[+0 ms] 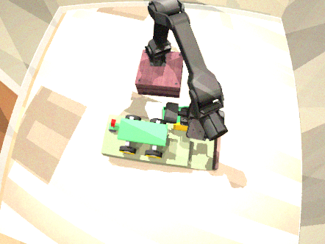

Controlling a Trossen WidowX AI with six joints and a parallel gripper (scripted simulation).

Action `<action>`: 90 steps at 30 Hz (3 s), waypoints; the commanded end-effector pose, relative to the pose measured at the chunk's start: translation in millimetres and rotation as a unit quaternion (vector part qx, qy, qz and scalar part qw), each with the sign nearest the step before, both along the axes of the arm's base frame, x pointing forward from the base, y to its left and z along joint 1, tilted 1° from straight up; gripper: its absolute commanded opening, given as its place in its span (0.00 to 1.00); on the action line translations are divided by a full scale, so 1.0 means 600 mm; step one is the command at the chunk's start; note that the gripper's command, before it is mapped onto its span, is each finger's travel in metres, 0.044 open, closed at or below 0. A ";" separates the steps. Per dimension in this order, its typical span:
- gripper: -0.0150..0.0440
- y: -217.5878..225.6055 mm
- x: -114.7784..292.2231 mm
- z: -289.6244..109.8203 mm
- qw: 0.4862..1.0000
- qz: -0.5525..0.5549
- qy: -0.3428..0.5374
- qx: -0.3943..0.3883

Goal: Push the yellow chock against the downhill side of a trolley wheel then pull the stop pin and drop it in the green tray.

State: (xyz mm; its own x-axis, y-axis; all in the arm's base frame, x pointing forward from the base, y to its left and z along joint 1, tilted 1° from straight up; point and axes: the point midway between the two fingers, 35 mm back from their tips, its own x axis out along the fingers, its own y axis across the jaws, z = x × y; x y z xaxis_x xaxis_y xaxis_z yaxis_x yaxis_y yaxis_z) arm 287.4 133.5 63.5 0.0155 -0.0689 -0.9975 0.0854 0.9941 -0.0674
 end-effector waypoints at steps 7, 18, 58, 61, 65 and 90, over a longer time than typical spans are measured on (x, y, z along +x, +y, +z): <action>0.25 -0.010 -0.003 -0.043 1.000 0.003 0.005 -0.006; 0.25 -0.020 -0.004 -0.041 1.000 0.003 0.005 -0.006; 0.25 -0.074 -0.009 -0.040 1.000 0.003 0.005 -0.008; 0.25 -0.078 -0.009 -0.039 1.000 0.003 0.005 -0.008; 0.25 -0.074 -0.009 -0.041 1.000 0.002 0.007 -0.005; 0.58 -0.070 -0.014 0.009 1.000 0.003 0.005 -0.008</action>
